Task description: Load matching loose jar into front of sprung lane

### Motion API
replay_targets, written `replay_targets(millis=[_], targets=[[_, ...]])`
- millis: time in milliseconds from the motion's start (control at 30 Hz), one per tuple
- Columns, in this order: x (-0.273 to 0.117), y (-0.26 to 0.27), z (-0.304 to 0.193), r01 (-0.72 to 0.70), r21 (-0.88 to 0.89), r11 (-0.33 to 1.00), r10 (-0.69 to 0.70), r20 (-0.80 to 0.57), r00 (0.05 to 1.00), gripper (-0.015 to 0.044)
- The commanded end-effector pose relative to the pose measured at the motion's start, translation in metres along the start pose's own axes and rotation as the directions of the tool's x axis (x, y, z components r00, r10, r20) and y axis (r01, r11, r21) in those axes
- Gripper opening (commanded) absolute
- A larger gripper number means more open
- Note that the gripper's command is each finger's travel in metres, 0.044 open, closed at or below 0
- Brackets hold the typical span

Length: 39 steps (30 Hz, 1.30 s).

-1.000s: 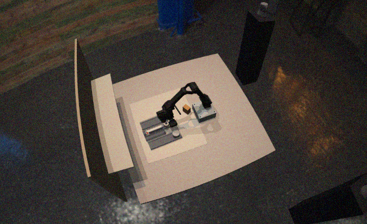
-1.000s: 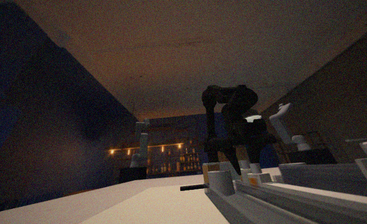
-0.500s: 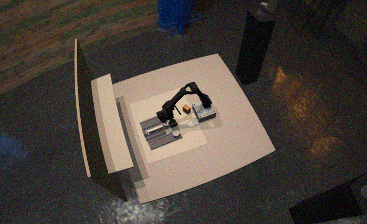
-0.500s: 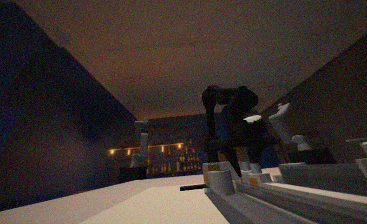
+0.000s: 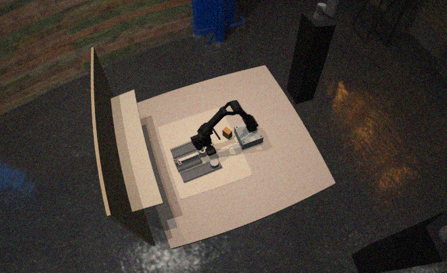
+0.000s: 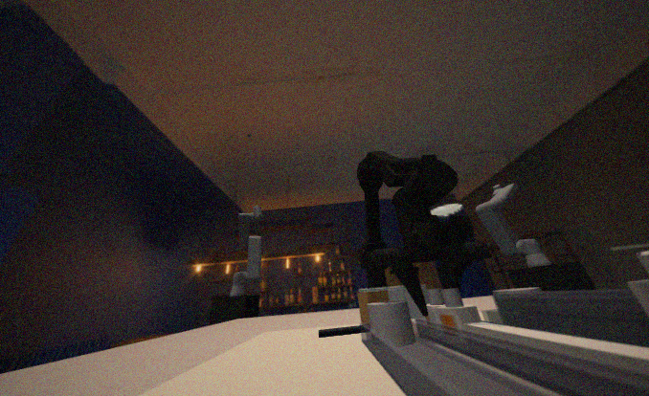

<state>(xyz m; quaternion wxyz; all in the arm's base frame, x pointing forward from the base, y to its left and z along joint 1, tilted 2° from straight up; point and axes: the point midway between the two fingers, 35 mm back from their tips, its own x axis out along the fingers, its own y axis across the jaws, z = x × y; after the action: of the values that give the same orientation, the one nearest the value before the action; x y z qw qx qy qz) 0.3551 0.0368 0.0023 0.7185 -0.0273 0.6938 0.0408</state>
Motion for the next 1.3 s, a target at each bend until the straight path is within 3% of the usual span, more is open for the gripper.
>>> replay_targets(millis=[0, 1267], targets=[[0.0009, 0.0008, 0.0032, -0.005, 0.001, 1.000, 0.005, 0.015, 1.000, 0.0000], [0.0011, 0.0008, -0.0032, -0.005, 0.001, 1.000, 0.005, 0.015, 1.000, 0.0000]])
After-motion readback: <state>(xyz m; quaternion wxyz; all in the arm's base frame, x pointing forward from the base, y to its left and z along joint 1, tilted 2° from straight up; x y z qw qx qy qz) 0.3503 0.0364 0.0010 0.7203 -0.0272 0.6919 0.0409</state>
